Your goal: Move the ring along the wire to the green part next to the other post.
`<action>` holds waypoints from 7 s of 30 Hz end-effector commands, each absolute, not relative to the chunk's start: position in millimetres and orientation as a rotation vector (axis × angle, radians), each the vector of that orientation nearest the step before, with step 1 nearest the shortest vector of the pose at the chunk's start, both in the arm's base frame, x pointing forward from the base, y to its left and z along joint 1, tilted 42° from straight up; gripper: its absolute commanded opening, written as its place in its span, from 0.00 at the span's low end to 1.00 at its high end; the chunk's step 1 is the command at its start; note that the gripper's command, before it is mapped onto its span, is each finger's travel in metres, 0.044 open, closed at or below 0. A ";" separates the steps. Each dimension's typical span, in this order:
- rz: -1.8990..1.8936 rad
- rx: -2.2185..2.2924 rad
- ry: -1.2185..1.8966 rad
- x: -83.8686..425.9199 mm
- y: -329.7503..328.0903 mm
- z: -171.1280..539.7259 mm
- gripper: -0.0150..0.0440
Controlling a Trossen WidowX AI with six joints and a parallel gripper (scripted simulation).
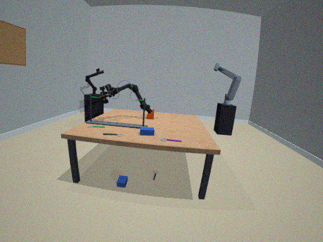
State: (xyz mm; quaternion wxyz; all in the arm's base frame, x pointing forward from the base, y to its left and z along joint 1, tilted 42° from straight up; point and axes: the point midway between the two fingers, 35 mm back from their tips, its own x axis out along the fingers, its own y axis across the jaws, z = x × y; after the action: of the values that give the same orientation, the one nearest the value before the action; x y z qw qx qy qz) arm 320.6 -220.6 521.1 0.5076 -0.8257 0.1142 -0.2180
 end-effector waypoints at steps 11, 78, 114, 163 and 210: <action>-0.407 -1.691 0.338 326.9 -239.8 473.9 0.00; -0.041 -0.686 0.421 337.9 -176.0 307.3 0.00; 0.110 -0.211 0.418 337.7 -97.8 259.8 0.00; 0.443 0.965 0.346 324.2 67.6 322.2 0.00; 0.470 1.052 0.344 319.2 88.1 375.2 0.00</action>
State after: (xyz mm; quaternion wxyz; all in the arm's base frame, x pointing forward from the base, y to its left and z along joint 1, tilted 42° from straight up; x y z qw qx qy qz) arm 318.8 89.2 375.1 -0.8120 -0.5140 -0.1607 -0.2252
